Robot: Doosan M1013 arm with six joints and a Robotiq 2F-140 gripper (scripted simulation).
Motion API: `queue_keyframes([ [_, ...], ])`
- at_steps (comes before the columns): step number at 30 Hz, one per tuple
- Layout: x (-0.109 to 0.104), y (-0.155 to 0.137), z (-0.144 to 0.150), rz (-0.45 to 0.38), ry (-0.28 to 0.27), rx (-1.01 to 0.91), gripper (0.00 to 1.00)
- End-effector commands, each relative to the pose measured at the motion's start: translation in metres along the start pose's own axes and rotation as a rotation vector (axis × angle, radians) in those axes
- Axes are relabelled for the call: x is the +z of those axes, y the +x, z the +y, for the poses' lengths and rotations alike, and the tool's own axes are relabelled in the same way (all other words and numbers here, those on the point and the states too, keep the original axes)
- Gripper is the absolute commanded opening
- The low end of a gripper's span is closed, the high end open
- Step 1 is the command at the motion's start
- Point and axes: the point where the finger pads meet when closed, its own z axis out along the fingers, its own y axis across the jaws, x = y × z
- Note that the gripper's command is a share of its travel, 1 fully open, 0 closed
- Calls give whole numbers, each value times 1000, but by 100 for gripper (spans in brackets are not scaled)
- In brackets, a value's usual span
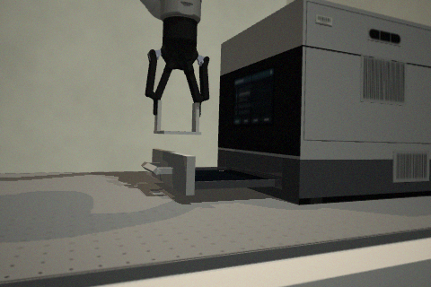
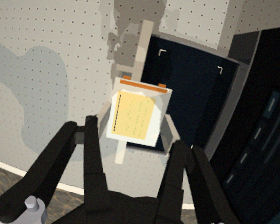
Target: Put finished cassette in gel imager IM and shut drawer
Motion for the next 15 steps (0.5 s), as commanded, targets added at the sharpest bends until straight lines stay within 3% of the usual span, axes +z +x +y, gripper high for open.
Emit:
queue_keyframes([
  [1,-2,-2,2,-2,2,-6,10],
  [15,2,-2,9,-2,2,-6,10],
])
